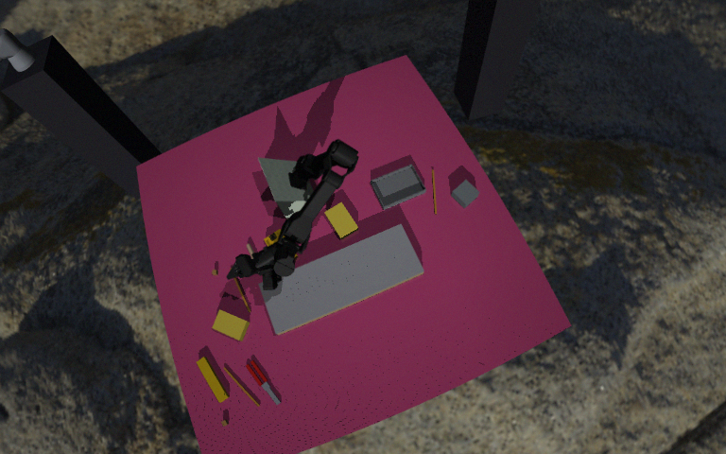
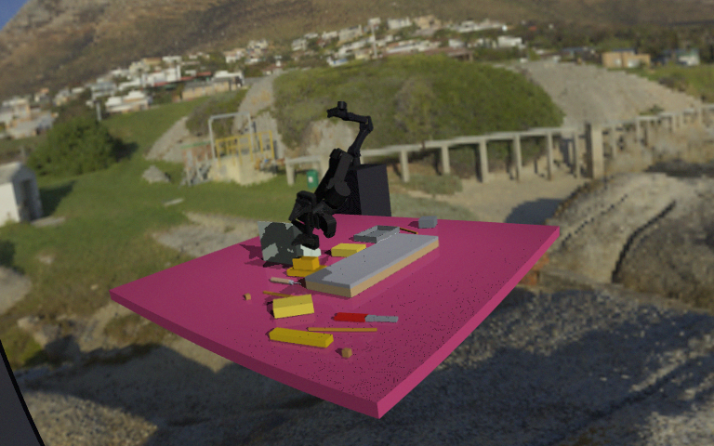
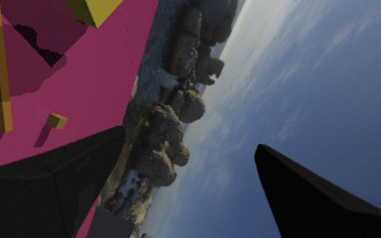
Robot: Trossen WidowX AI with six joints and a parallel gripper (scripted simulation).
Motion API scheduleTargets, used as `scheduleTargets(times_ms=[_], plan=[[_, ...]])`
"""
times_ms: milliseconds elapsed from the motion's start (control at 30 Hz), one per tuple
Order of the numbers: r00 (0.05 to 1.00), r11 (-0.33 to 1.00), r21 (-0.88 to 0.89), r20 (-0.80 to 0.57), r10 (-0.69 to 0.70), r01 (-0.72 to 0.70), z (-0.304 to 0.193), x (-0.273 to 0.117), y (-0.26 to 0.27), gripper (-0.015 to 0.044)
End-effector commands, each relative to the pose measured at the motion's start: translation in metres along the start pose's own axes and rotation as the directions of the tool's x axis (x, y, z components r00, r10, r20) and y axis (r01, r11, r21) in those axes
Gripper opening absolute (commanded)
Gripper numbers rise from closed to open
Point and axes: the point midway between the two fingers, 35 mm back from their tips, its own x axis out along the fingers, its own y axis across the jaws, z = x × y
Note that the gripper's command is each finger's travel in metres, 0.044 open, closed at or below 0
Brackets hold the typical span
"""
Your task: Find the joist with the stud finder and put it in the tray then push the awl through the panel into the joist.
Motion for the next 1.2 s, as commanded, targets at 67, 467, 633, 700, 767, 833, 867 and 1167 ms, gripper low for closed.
scheduleTargets(times_ms=[67,467,633,700,767,833,867,1167], plan=[[0.998,0.989,0.132,-0.007,0.065,-0.064,-0.004,0.003,0.010,0.0440],[0.815,0.257,0.962,-0.074,0.575,-0.094,-0.042,-0.008,0.083,0.0440],[0.670,-0.059,0.980,-0.087,0.738,0.192,-0.055,-0.027,0.105,0.0440],[0.616,-0.122,0.949,-0.087,0.783,0.290,-0.059,-0.035,0.110,0.0440],[0.576,-0.177,0.905,-0.087,0.813,0.386,-0.062,-0.040,0.114,0.0440],[0.535,-0.221,0.848,-0.085,0.841,0.482,-0.064,-0.047,0.117,0.0440],[0.513,-0.239,0.814,-0.084,0.854,0.530,-0.065,-0.050,0.119,0.0440],[0.308,-0.264,0.382,-0.058,0.950,0.886,-0.073,-0.081,0.128,0.0440]])
